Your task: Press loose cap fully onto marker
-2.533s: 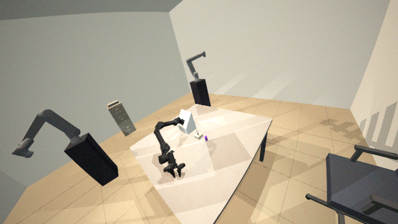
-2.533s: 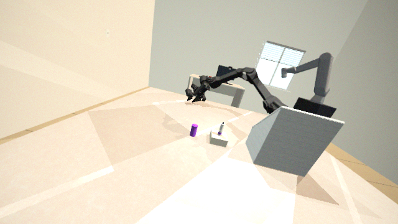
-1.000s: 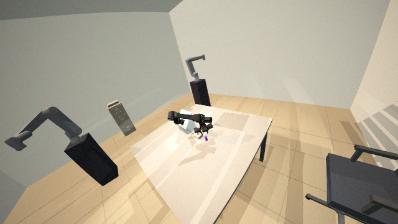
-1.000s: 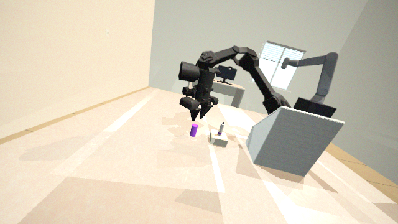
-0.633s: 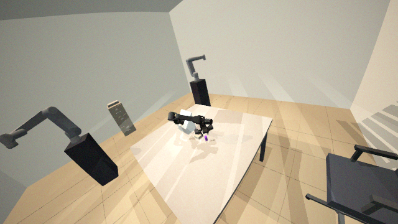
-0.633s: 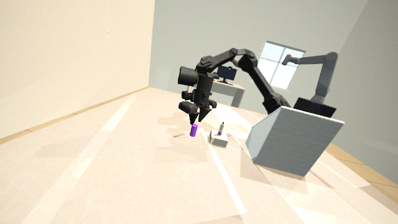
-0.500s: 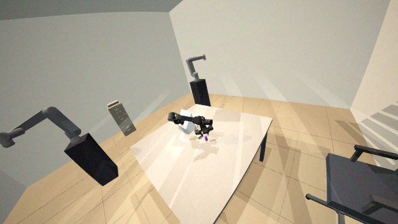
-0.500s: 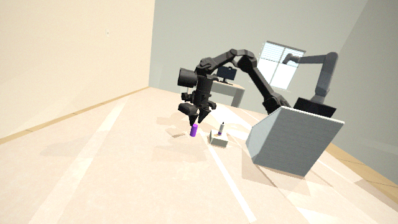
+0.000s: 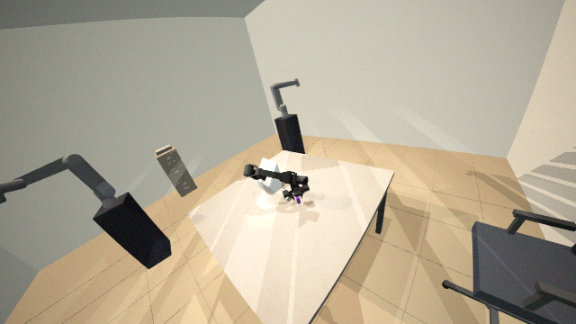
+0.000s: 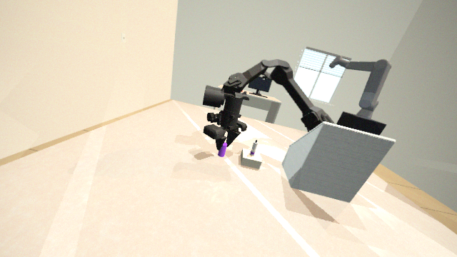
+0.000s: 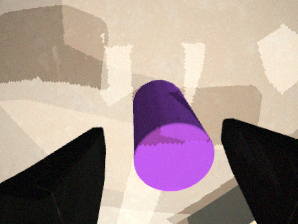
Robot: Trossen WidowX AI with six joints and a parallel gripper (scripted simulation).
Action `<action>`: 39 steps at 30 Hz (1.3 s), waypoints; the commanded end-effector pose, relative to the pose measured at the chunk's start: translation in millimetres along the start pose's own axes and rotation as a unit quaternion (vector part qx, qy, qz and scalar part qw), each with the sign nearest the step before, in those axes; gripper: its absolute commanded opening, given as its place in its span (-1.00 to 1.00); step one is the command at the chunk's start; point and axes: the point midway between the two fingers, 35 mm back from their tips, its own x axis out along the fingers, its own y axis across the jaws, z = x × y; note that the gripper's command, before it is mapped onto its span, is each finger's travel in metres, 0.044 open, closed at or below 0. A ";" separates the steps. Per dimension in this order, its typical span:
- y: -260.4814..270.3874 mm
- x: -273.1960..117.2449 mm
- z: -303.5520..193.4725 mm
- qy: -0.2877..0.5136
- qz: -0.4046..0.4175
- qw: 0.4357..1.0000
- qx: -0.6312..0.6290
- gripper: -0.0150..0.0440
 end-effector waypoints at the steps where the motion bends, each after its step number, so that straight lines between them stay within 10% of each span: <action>1: -0.7 6.9 -0.1 -0.002 -0.002 1.000 -0.002 0.31; 9: -1.5 17.0 -0.5 -0.002 -0.002 1.000 -0.002 0.31; 25: 3.3 11.2 2.3 -0.007 0.009 1.000 0.002 -0.49; 39: 3.6 -21.5 1.1 -0.004 0.007 1.000 0.001 -0.49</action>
